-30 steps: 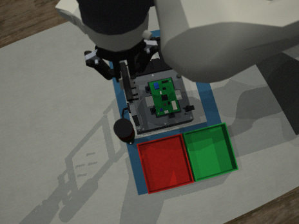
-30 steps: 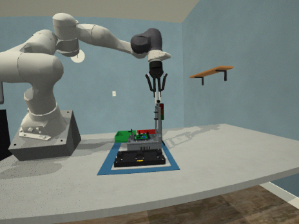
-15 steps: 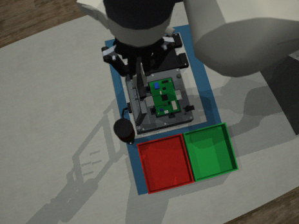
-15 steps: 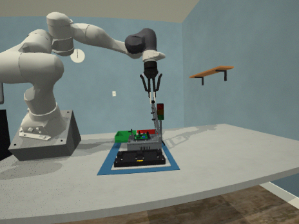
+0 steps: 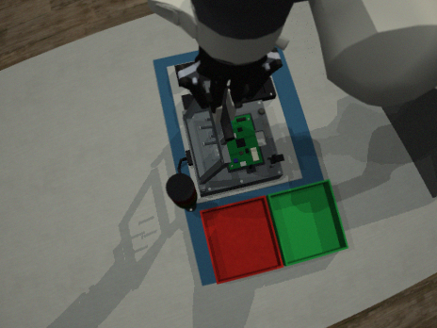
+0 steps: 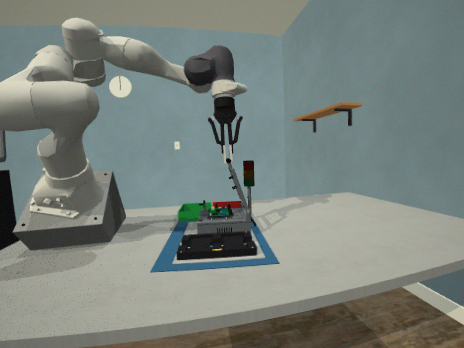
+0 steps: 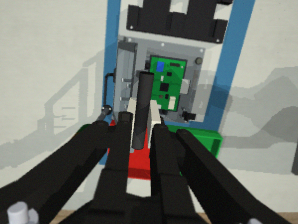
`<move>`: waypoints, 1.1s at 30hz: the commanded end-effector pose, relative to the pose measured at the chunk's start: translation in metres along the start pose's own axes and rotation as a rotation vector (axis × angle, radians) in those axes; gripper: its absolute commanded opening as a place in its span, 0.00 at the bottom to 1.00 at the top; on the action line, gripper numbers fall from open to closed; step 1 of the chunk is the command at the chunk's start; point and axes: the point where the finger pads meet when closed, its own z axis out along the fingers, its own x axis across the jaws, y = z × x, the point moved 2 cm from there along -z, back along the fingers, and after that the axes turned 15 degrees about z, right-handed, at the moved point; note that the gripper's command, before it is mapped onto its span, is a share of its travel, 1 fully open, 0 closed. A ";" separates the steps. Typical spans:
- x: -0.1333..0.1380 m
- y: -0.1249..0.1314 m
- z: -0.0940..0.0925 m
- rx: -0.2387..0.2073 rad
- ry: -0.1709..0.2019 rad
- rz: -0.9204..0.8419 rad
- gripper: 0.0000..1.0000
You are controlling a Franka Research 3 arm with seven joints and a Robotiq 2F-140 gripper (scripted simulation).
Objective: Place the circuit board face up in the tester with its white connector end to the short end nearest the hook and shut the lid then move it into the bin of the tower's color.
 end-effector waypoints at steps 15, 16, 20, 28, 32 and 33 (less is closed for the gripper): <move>0.049 -0.013 0.030 0.008 0.030 0.004 0.00; 0.051 -0.014 0.032 0.008 0.030 0.003 0.00; 0.061 -0.017 0.040 0.008 0.030 0.004 0.00; 0.076 -0.020 0.054 0.008 0.030 0.004 0.00; 0.085 -0.023 0.064 0.008 0.030 0.003 0.00; 0.087 -0.023 0.067 0.008 0.030 0.004 0.00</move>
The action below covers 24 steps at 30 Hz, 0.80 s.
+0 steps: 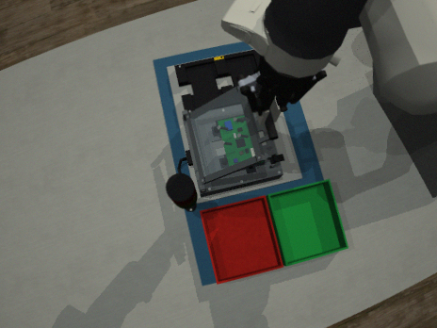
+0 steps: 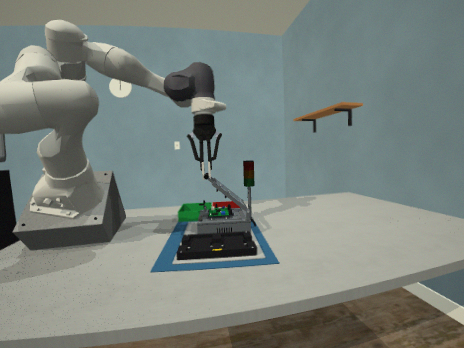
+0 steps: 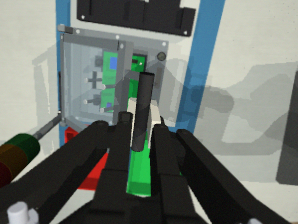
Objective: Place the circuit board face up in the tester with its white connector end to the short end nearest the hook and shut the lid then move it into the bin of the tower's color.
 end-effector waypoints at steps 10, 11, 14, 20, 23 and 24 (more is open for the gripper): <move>0.023 -0.007 0.037 0.001 0.006 0.004 0.00; 0.025 -0.007 0.041 0.001 0.006 0.004 0.00; 0.030 -0.009 0.054 0.001 0.006 0.004 0.00; 0.038 -0.010 0.077 0.001 0.006 0.004 0.00; 0.039 -0.011 0.079 0.001 0.006 0.004 0.00; 0.039 -0.011 0.082 0.001 0.006 0.004 0.00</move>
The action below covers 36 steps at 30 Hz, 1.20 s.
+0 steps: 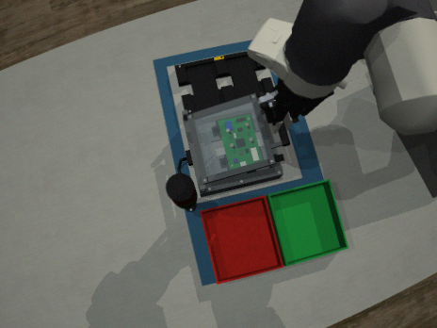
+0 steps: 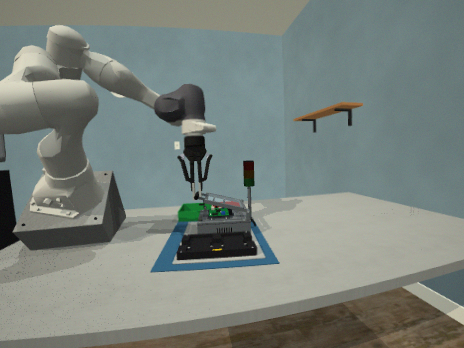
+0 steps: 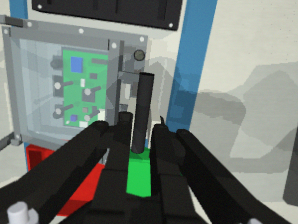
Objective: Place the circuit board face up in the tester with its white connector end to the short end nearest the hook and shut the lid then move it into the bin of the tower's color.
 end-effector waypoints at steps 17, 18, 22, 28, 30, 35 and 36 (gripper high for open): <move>0.006 -0.002 0.035 -0.005 0.004 -0.003 0.00; 0.006 -0.002 0.037 -0.005 0.004 -0.003 0.00; 0.006 -0.002 0.040 -0.005 0.004 -0.003 0.00; 0.006 -0.002 0.044 -0.005 0.004 -0.003 0.00; 0.006 -0.002 0.045 -0.005 0.004 -0.003 0.00; 0.006 -0.002 0.046 -0.005 0.004 -0.003 0.00; 0.006 -0.002 0.046 -0.005 0.004 -0.003 0.00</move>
